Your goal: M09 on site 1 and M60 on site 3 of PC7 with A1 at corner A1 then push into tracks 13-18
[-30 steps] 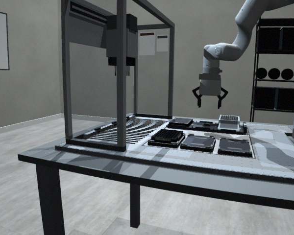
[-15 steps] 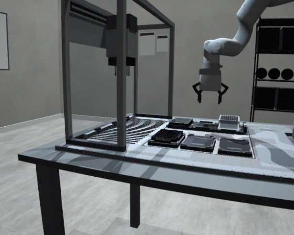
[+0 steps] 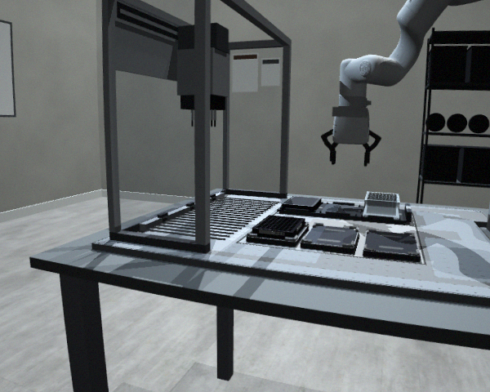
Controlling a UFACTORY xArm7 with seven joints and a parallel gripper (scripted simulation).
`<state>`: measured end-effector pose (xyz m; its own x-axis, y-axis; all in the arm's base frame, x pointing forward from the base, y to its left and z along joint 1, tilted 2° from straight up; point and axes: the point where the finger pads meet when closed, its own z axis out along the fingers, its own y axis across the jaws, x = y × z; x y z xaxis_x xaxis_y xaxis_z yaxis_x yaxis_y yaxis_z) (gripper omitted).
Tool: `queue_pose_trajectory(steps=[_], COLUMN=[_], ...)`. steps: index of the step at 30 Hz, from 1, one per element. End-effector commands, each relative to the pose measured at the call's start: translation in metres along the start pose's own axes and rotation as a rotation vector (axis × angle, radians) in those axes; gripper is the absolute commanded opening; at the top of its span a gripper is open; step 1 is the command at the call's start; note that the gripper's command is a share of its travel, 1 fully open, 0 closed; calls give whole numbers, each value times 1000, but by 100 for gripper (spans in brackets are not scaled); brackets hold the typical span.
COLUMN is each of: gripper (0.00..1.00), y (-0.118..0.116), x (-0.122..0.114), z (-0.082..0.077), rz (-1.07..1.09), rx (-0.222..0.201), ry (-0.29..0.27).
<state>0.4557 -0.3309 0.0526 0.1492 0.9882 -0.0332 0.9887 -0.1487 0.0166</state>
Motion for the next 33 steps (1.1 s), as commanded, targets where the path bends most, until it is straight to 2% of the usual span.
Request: queue_pose_trajectory(steps=[1,10,11,33], gripper=[100,100,82,82], y=[1,1,-3,-87], x=[-1,-1,2,57], z=[-6,-6,-6,-6], rz=[0,0,33,700], rx=[-4,-4,-4,-3], ry=[-2,-2,-2,0])
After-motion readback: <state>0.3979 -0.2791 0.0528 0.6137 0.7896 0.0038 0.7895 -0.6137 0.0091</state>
